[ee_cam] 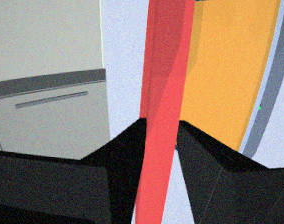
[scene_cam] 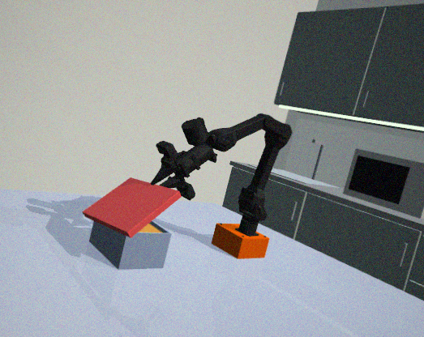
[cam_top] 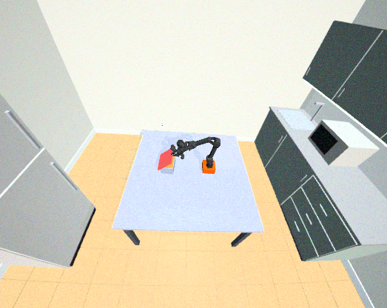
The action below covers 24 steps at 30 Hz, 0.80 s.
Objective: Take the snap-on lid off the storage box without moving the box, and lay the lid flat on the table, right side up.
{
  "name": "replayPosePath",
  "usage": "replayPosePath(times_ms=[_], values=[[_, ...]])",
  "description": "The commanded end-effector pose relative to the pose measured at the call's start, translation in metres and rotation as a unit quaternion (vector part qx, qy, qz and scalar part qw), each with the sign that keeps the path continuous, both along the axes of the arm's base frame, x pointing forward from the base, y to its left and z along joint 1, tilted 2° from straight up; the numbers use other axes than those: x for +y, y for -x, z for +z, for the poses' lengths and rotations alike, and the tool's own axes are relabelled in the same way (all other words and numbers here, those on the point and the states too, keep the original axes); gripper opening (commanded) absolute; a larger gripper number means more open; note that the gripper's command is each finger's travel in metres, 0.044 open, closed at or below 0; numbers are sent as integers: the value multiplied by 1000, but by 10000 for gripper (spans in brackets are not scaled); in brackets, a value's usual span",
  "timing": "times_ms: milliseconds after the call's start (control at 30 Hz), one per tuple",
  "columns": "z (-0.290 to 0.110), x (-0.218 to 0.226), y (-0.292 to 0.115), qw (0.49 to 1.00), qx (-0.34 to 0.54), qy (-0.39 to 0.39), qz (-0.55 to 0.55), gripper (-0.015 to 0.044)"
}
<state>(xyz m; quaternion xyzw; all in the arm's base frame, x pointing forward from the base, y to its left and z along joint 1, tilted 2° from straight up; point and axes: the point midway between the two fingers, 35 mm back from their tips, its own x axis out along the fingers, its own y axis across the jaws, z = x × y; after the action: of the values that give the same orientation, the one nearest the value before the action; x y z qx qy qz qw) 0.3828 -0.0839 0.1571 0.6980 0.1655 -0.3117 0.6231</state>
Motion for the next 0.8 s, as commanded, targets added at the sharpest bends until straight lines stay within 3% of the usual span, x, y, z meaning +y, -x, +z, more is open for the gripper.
replayPosePath(times_ms=[0,767], values=[[13,0,-3,1000,-11,3,3,0],[43,-1,-3,1000,-11,3,3,0]])
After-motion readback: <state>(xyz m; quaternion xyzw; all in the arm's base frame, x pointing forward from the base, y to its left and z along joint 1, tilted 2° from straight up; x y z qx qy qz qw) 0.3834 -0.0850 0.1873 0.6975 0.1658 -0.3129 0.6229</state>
